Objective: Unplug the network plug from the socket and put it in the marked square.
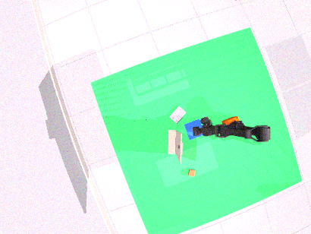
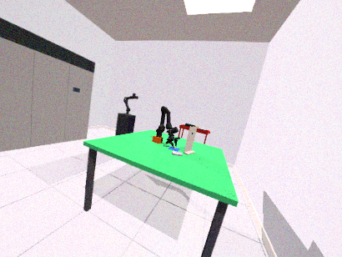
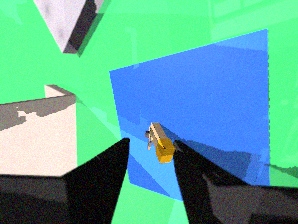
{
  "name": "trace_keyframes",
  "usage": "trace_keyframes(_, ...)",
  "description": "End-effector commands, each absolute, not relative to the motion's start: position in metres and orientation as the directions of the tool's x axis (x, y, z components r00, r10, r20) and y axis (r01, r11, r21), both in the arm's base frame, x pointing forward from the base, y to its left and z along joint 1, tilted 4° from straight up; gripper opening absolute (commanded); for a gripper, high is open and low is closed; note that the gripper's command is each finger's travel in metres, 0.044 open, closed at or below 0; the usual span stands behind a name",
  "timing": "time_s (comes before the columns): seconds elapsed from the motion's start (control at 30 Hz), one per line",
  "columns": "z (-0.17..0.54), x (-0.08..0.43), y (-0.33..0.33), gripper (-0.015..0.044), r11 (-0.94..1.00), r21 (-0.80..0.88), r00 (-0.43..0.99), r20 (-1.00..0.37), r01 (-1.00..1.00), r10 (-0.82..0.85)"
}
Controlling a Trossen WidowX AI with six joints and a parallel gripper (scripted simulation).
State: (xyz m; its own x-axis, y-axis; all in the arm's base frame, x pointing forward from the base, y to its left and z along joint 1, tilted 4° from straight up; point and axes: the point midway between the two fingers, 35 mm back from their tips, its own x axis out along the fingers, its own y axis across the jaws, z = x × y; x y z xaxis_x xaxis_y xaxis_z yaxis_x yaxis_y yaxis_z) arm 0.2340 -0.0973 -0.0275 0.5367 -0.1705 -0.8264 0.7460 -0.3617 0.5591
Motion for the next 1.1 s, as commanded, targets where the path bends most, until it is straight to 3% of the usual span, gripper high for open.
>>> trace_keyframes(0.0, -0.025, 0.233, -0.097, 0.0156, -0.360, 0.561, 0.538, -0.825, 0.746, -0.170)
trace_keyframes(1.07, -0.009, 0.222, -0.095, 0.0156, -0.362, 0.558, 0.535, -0.827, 0.746, -0.172)
